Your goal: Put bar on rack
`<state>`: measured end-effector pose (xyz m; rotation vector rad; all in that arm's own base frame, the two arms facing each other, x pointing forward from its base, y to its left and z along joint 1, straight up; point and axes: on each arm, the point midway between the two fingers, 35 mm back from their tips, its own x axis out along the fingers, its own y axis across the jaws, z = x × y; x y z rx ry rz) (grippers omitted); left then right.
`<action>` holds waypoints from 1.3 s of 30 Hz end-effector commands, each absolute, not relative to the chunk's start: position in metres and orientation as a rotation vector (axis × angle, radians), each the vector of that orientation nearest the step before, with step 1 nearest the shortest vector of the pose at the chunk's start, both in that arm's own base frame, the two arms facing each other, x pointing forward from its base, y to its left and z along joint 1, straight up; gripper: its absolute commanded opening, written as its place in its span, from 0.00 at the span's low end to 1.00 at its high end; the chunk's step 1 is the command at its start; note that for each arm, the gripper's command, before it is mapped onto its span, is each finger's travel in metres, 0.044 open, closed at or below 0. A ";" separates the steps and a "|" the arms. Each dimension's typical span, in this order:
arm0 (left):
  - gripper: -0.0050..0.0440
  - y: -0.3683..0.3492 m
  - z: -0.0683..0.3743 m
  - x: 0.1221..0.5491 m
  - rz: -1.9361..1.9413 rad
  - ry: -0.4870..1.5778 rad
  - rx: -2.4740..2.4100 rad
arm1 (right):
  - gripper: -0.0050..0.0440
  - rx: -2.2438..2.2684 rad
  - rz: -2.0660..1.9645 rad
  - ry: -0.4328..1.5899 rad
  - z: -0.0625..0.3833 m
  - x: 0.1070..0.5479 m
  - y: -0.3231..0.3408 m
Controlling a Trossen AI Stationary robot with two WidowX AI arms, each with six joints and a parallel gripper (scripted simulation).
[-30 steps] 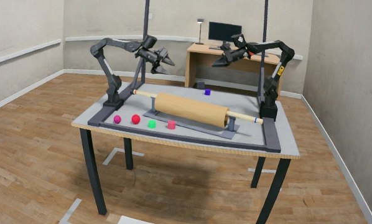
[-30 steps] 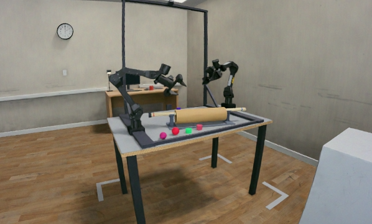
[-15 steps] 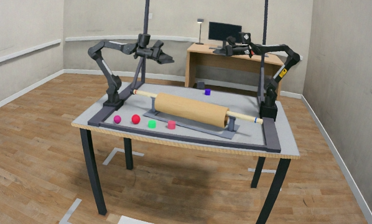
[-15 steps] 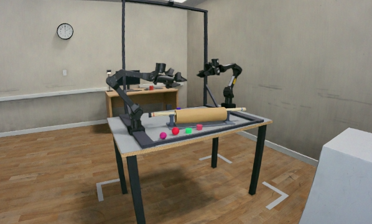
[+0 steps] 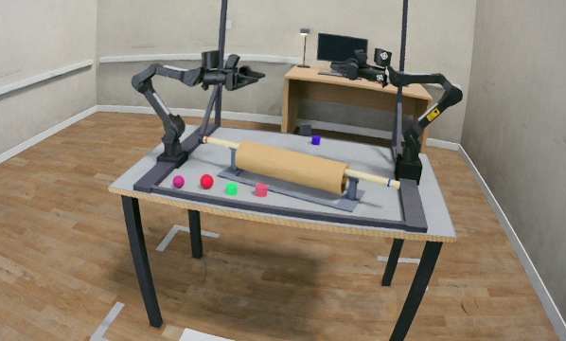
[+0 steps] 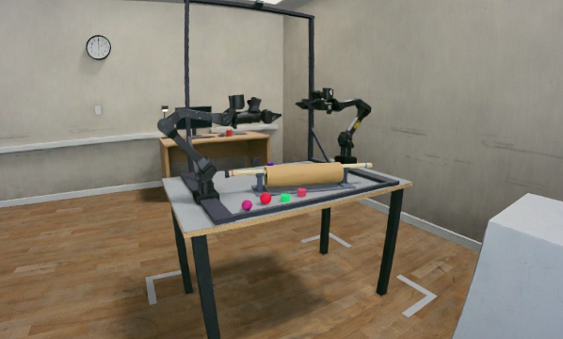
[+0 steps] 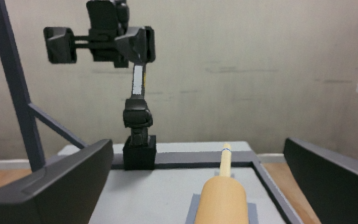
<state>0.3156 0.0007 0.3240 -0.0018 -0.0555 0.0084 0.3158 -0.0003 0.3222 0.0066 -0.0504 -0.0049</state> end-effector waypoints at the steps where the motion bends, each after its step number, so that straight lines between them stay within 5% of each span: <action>1: 1.00 0.002 0.320 0.317 0.011 -0.044 0.006 | 1.00 0.001 0.000 -0.079 0.335 0.316 0.001; 39: 1.00 0.000 0.333 0.315 -0.001 -0.073 -0.003 | 1.00 0.002 -0.001 -0.077 0.335 0.314 -0.001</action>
